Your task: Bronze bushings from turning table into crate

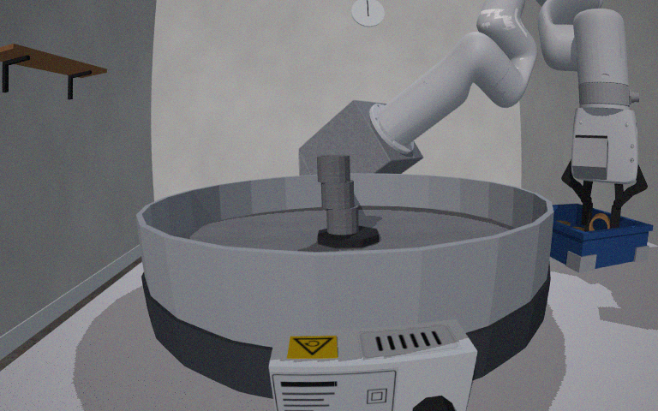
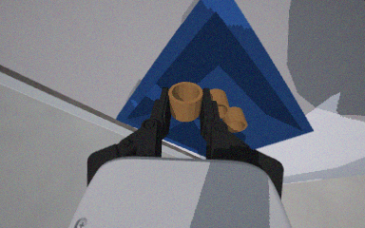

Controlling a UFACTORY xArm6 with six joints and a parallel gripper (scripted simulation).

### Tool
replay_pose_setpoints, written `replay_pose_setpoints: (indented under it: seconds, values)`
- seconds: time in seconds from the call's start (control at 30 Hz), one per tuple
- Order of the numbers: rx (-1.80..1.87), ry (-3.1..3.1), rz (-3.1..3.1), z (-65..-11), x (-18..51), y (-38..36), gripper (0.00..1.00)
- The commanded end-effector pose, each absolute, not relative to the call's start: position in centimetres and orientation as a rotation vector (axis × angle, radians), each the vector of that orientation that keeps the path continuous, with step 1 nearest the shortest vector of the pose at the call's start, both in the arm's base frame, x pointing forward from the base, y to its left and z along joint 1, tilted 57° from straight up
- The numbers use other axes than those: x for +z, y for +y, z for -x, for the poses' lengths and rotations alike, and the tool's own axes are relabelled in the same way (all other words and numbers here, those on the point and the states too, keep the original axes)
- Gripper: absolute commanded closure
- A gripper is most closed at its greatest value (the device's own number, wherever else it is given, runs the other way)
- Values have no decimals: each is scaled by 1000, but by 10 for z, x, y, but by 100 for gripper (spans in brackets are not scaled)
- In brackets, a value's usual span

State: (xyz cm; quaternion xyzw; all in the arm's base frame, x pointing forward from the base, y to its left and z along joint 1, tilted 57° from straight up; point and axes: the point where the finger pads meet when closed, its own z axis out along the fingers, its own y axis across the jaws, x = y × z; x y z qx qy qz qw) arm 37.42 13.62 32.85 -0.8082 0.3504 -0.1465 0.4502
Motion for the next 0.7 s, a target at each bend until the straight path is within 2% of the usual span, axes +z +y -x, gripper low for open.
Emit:
replay_pose_setpoints:
  seconds: [0.0,0.67]
  values:
    - [-366,865,1996,-380,325,142,100]
    - [-366,865,1996,-385,320,147,100]
